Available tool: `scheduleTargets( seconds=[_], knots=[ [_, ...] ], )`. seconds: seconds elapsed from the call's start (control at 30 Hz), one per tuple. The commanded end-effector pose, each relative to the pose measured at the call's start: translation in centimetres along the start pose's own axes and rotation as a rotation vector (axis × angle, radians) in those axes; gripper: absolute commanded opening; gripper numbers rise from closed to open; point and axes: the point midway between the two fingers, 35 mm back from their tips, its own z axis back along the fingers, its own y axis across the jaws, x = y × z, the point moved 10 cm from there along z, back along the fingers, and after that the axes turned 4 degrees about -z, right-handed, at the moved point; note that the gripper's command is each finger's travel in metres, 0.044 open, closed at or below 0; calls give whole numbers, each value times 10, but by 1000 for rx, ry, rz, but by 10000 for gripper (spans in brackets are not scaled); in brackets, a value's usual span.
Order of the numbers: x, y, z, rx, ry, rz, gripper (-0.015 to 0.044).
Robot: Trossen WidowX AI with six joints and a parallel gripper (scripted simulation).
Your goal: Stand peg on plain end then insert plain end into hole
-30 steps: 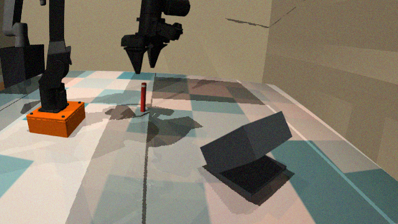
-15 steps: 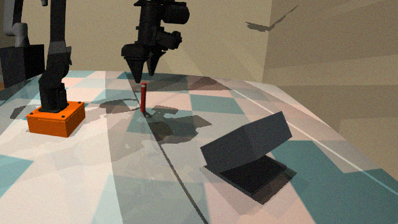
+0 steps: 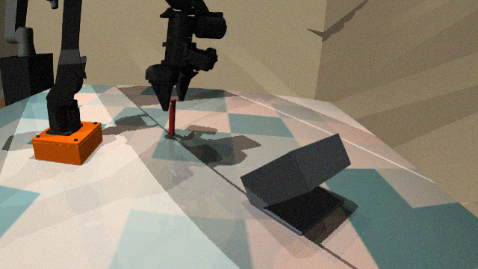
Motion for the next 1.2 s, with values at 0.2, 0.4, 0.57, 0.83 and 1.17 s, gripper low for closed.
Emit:
scheduleTargets(
  seconds=[0.2,0.4,0.57,0.83,1.17],
  knots=[
    [-1,-1,-17,0,6,2,440],
    [-2,-1,-27,-1,7,2,440],
    [-1,-2,-26,-2,2,2,414],
    [-1,-2,-26,-2,2,2,204],
    [-1,-2,-26,-2,2,2,20]
  ],
)
